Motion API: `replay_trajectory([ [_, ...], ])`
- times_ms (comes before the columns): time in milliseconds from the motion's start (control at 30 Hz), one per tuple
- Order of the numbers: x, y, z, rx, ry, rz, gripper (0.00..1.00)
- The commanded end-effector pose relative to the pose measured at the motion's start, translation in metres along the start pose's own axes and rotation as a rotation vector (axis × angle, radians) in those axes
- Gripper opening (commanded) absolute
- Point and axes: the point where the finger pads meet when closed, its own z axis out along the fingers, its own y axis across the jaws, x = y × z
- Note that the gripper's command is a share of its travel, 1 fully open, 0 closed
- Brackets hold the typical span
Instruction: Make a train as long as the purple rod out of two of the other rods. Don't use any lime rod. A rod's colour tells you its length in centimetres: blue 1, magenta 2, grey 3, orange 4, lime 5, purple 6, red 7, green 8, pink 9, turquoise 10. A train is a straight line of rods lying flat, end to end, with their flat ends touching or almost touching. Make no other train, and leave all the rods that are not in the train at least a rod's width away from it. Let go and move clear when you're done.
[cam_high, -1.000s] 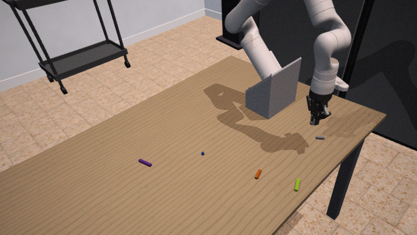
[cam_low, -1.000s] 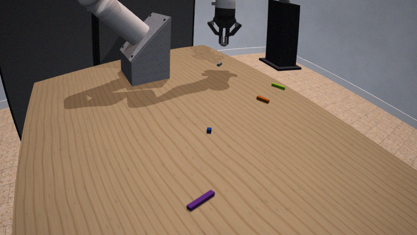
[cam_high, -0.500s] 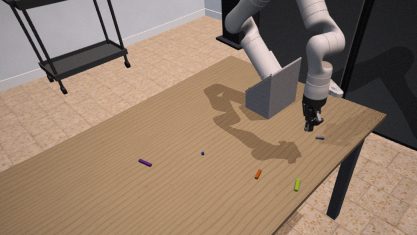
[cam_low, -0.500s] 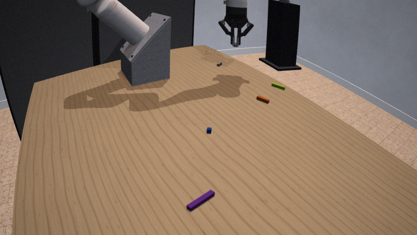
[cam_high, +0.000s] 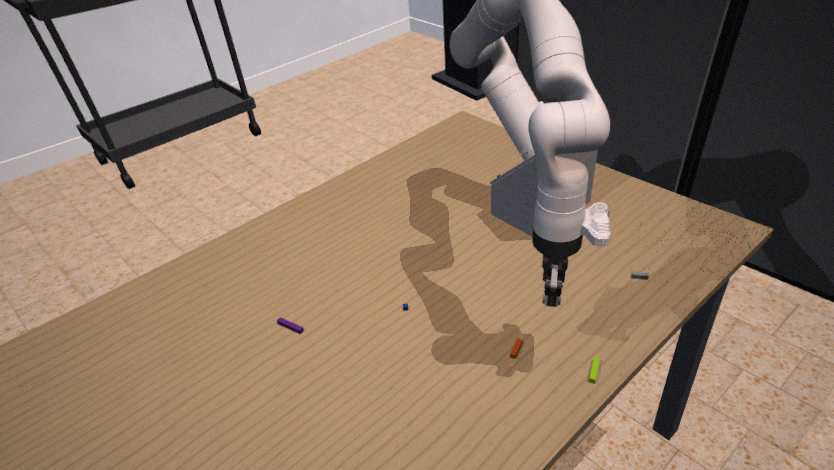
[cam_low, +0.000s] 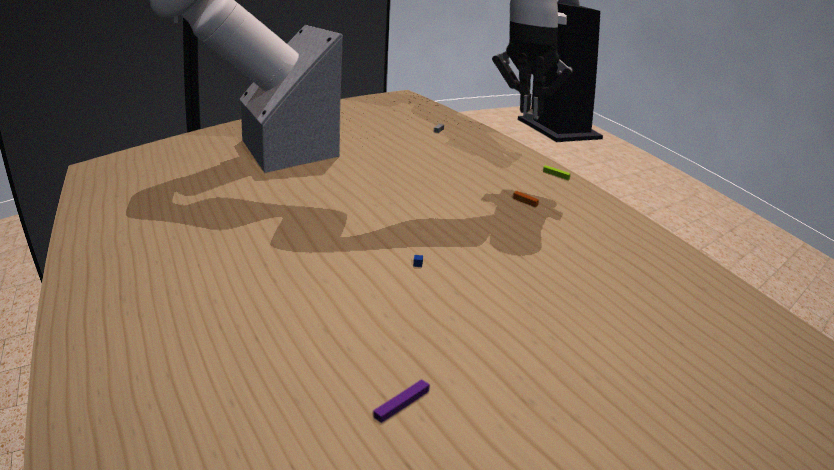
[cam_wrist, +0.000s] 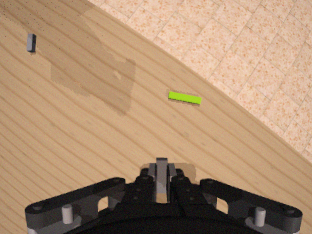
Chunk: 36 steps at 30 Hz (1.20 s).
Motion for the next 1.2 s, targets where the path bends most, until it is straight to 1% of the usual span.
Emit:
replay_trajectory([
  [0, -0.032, 0.024, 0.011, 0.017, 0.01, 0.073, 0.05],
  [100, -0.063, 0.043, 0.014, 0.02, 0.002, 0.136, 0.05],
  [167, -0.063, 0.043, 0.014, 0.02, 0.002, 0.136, 0.05],
  [233, -0.086, 0.054, 0.016, 0.022, -0.005, 0.179, 0.05],
  [333, -0.101, 0.061, 0.018, 0.024, -0.01, 0.207, 0.05],
  [900, -0.102, 0.061, 0.019, 0.024, -0.01, 0.209, 0.05],
  [1033, -0.102, 0.061, 0.025, 0.024, -0.01, 0.209, 0.05],
  [1167, -0.102, 0.061, 0.035, 0.024, -0.01, 0.209, 0.05],
])
